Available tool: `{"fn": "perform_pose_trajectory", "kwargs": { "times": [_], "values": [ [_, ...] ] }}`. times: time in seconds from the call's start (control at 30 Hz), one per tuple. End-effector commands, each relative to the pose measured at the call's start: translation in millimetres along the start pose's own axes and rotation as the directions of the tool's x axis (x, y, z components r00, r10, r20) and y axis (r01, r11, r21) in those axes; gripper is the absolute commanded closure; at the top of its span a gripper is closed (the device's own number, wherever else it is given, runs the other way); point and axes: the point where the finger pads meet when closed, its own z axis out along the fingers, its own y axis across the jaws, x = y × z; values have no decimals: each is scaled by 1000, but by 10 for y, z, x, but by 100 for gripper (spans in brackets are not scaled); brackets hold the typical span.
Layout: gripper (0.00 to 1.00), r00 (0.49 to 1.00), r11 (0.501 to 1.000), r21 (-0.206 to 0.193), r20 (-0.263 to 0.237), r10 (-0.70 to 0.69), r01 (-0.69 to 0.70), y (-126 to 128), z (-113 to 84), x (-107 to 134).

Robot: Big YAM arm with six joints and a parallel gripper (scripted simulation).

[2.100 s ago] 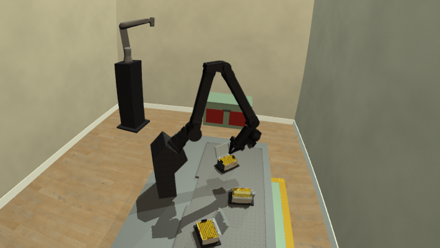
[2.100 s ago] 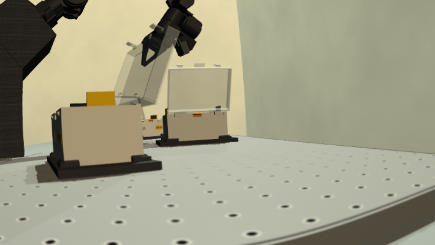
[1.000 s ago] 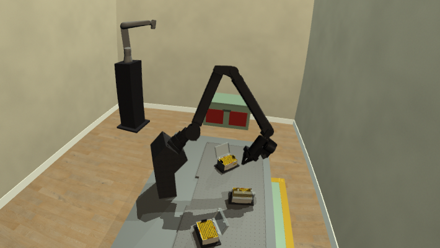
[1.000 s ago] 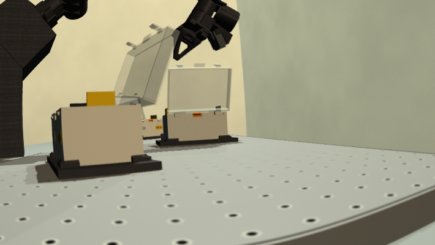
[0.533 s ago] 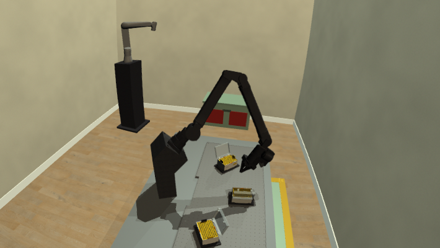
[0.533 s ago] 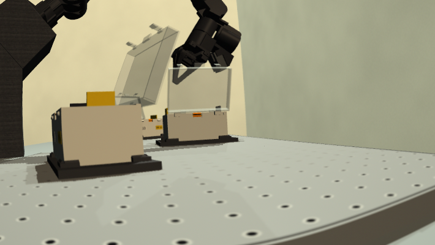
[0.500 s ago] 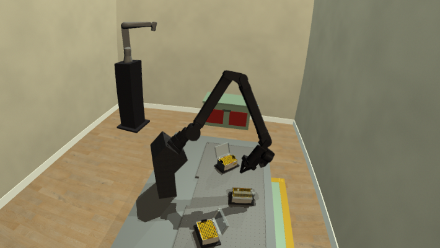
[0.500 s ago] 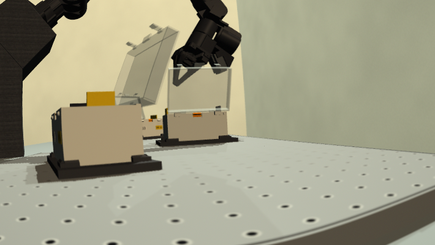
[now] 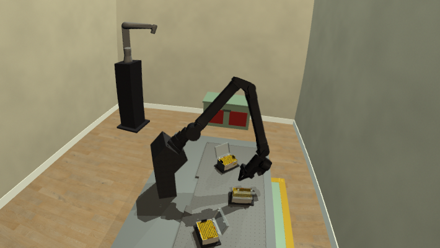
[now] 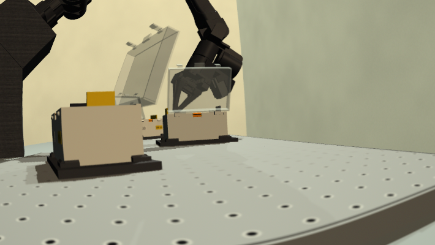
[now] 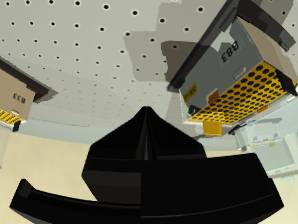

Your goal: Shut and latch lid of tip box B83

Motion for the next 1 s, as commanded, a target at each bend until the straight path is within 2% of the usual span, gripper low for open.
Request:
{"fn": "perform_pose_trajectory", "kwargs": {
  "times": [0.0,0.13,0.2,0.27,0.3,0.4,0.47,0.97],
  "values": [
    [100,1000,1000,4,21,-4,3,35,138,-199],
    [100,1000,1000,3,20,-3,3,38,273,-268],
    [100,1000,1000,5,6,17,-17,-44,304,-174],
    [100,999,1000,12,46,10,-10,-40,129,-242],
    [100,999,1000,13,54,6,-7,-38,105,-285],
    [100,999,1000,12,47,6,-7,-41,135,-279],
    [100,1000,1000,4,18,-1,1,-5,207,-209],
    [100,1000,1000,4,18,-1,1,-5,207,-209]
  ]
}}
